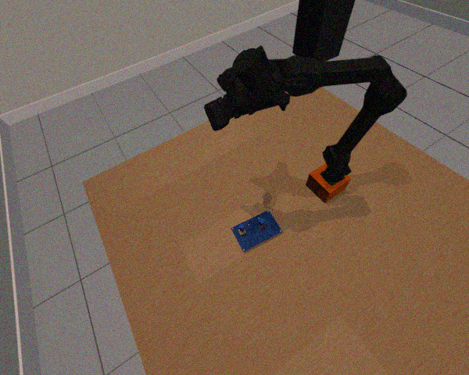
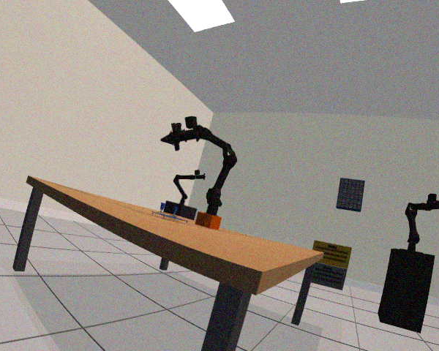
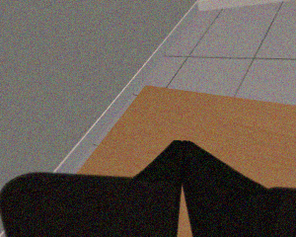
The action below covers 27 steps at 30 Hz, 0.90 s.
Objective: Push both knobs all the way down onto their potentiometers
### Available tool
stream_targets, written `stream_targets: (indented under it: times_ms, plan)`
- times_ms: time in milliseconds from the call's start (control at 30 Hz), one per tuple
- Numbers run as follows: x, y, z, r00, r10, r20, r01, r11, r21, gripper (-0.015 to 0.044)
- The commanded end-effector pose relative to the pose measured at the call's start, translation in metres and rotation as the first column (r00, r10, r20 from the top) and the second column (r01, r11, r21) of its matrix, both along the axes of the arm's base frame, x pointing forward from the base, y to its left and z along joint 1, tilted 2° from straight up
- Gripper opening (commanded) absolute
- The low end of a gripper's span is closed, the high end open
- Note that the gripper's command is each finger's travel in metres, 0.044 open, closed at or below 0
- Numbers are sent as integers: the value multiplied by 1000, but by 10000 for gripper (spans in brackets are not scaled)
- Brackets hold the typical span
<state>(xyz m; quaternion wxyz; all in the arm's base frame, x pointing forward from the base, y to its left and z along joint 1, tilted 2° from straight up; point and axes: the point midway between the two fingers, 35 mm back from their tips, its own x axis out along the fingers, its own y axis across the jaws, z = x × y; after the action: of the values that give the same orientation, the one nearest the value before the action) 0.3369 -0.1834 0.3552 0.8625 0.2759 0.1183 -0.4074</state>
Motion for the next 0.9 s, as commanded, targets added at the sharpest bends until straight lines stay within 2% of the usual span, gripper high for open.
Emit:
stream_targets:
  times_ms: [0, 467, 867]
  plan:
    - [14, 16, -30, 991, 87, -104, -84, 996, 34, 0]
    - [37, 74, -122, 870, 339, -359, -283, 938, 201, 0]
    - [29, 133, -194, 622, 569, -537, -424, 822, 380, 0]
